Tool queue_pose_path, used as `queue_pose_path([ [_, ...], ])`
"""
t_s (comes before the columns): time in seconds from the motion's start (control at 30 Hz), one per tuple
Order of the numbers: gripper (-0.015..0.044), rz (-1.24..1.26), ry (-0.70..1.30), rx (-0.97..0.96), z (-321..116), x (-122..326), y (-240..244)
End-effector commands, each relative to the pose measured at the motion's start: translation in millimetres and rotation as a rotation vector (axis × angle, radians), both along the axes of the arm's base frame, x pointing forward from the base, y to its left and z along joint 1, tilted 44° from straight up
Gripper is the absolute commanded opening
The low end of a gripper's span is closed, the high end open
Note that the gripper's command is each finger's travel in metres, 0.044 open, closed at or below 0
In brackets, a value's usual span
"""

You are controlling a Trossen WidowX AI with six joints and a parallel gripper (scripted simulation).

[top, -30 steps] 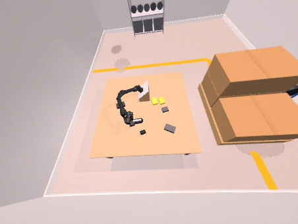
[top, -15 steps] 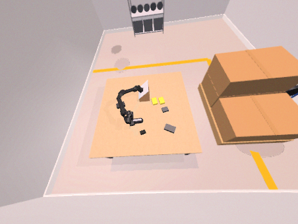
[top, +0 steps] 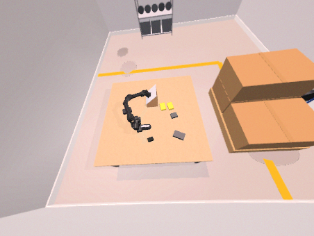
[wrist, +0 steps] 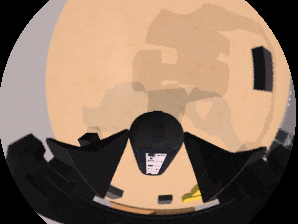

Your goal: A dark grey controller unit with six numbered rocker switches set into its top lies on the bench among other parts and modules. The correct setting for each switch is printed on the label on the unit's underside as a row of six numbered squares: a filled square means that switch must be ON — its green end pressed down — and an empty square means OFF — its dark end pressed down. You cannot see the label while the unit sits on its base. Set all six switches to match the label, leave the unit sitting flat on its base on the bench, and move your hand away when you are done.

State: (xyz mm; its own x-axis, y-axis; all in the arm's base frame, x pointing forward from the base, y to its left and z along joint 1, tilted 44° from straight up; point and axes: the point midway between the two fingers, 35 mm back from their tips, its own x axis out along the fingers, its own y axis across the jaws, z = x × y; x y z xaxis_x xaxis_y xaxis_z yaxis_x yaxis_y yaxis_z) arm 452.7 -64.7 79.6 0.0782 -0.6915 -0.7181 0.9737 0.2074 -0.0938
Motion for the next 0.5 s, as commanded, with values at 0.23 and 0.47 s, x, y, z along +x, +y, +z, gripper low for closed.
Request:
queue_pose_path([
  [0.23,0.0335,0.01,-0.005,0.004,2.4,-0.8,15.2],
  [0.47,0.0335,0.01,-0.004,0.005,2.9,-2.0,20.8],
])
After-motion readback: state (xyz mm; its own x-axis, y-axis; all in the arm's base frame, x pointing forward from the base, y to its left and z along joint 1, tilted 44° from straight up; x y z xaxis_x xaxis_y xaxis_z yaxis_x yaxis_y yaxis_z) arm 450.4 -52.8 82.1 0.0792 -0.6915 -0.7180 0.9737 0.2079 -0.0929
